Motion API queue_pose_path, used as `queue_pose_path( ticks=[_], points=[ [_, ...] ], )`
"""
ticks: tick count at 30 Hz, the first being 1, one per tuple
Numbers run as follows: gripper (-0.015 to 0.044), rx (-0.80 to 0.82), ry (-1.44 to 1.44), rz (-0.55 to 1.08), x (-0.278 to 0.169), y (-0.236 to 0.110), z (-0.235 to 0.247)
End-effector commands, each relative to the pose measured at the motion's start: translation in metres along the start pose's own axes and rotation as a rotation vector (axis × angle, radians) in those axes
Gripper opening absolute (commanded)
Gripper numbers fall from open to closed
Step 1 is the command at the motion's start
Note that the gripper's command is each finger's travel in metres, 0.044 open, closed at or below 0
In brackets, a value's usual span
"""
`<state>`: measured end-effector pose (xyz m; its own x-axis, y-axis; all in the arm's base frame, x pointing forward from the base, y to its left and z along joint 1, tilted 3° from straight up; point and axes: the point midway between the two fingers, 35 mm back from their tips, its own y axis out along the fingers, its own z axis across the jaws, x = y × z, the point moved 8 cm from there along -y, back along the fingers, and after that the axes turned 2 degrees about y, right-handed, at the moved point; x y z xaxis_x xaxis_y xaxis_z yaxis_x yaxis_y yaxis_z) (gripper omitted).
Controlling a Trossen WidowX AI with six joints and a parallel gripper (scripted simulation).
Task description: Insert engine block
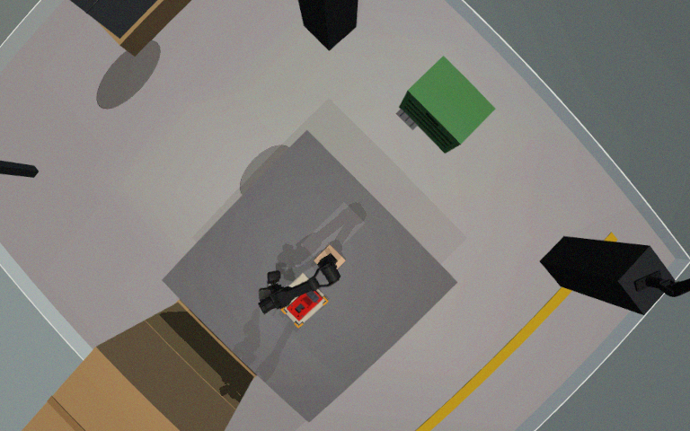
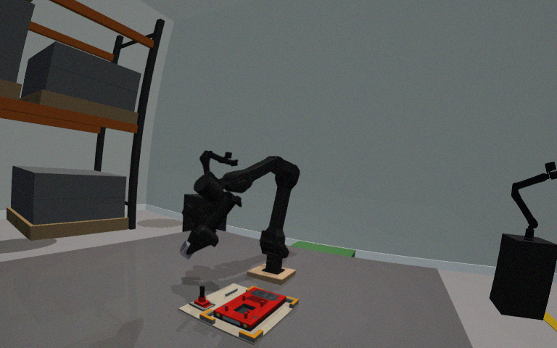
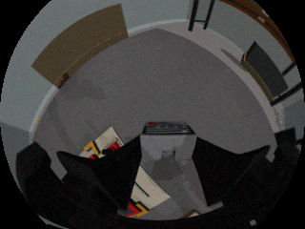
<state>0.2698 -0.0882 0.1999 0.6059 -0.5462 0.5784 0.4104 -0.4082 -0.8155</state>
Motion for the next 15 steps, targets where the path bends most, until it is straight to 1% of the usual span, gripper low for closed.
queue_pose_path(
  ticks=[1,11,15],
  points=[
    [0.0000,0.003,0.014,-0.127,-0.0170,-0.0009,-0.0023],
    [0.0000,0.004,0.015,-0.137,-0.0182,-0.0007,-0.0024],
    [0.0000,0.006,0.013,-0.198,-0.0264,0.0040,-0.0017]
  ],
)
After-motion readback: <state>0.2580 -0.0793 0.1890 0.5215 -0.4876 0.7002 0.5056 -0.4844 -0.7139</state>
